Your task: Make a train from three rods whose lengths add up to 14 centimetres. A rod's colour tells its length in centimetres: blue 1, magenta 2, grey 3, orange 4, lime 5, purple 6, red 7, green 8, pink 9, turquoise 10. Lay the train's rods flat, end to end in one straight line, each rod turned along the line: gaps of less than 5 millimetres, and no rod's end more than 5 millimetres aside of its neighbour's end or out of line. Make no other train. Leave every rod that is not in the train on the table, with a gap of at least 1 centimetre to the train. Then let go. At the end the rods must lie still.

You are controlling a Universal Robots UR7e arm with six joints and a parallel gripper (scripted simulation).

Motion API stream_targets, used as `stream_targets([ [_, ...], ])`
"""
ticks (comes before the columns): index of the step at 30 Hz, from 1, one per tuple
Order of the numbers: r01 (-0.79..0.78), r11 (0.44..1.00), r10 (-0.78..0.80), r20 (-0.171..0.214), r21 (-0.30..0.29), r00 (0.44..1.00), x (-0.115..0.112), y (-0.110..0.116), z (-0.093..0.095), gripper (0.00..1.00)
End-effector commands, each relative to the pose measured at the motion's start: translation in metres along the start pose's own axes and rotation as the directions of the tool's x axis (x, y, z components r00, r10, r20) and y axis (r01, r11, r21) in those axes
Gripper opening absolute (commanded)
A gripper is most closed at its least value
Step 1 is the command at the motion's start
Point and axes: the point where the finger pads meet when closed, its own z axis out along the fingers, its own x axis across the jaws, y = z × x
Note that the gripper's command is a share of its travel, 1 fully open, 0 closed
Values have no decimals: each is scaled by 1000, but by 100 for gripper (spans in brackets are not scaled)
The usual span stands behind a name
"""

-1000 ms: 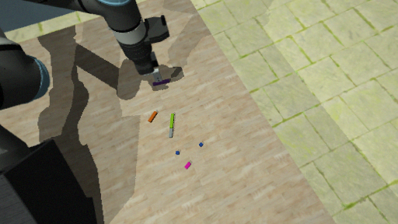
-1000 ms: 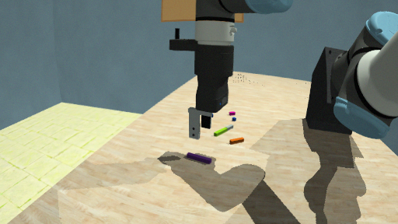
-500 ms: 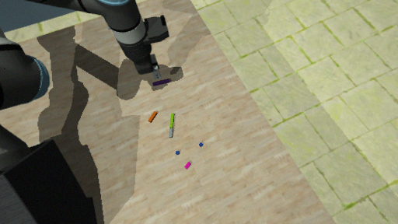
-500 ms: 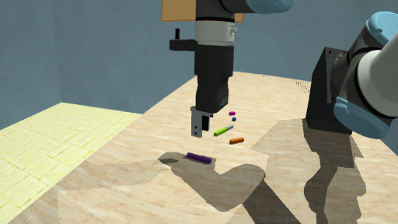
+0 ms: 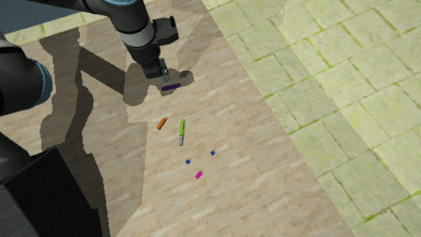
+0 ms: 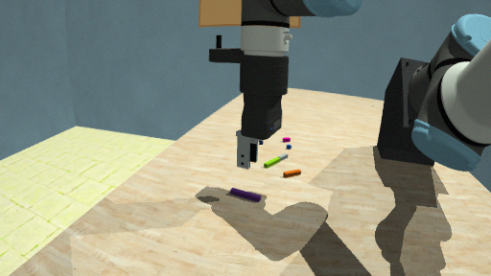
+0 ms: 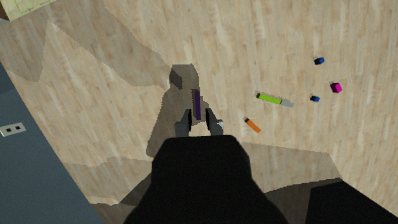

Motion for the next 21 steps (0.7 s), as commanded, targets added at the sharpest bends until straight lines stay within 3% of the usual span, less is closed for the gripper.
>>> stream_targets([
  [1, 0, 1000, 0, 0, 1, 1000, 0, 0, 0, 54],
  [21, -1, 1000, 1, -2, 1, 1000, 0, 0, 4, 54],
])
